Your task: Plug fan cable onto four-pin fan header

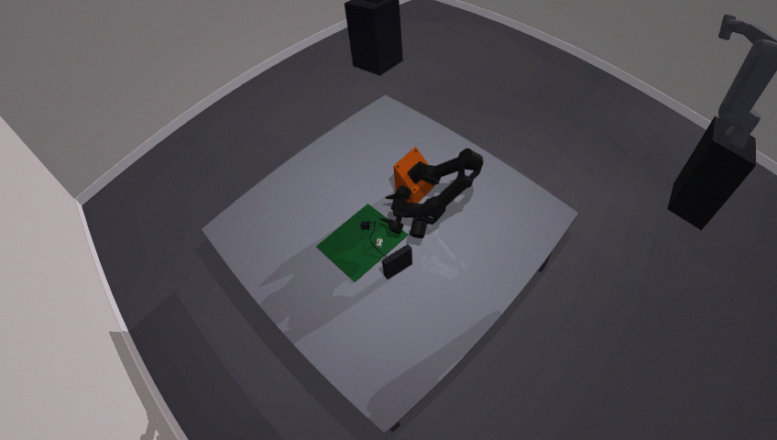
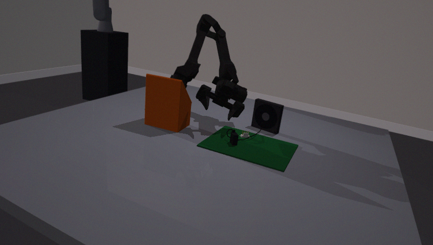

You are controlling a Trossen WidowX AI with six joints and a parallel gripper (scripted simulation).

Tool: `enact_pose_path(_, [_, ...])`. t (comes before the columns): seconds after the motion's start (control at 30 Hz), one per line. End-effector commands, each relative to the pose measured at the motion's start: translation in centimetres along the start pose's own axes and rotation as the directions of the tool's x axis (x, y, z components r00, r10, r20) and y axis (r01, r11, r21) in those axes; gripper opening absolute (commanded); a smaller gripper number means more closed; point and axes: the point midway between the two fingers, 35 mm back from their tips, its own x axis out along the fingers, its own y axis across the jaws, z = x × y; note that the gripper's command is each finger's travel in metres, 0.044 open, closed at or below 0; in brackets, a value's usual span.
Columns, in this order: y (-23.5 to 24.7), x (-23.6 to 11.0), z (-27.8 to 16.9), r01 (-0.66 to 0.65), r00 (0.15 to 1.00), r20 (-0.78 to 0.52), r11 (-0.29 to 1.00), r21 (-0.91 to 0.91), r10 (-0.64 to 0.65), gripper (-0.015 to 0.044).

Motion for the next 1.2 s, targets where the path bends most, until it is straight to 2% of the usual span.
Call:
enact_pose_path(0.0, [-0.29,0.42,-0.13,0.053,0.995,-0.079,0.997,-0.057,-0.057,0.044])
enact_pose_path(0.53, [-1.13,0.92,-0.06,0.101,0.919,-0.356,0.975,-0.198,-0.167,0.044])
enact_pose_path(1.17, [-1.03,0.39,0.76,-0.049,0.737,-0.665,0.971,-0.232,-0.122,0.044])
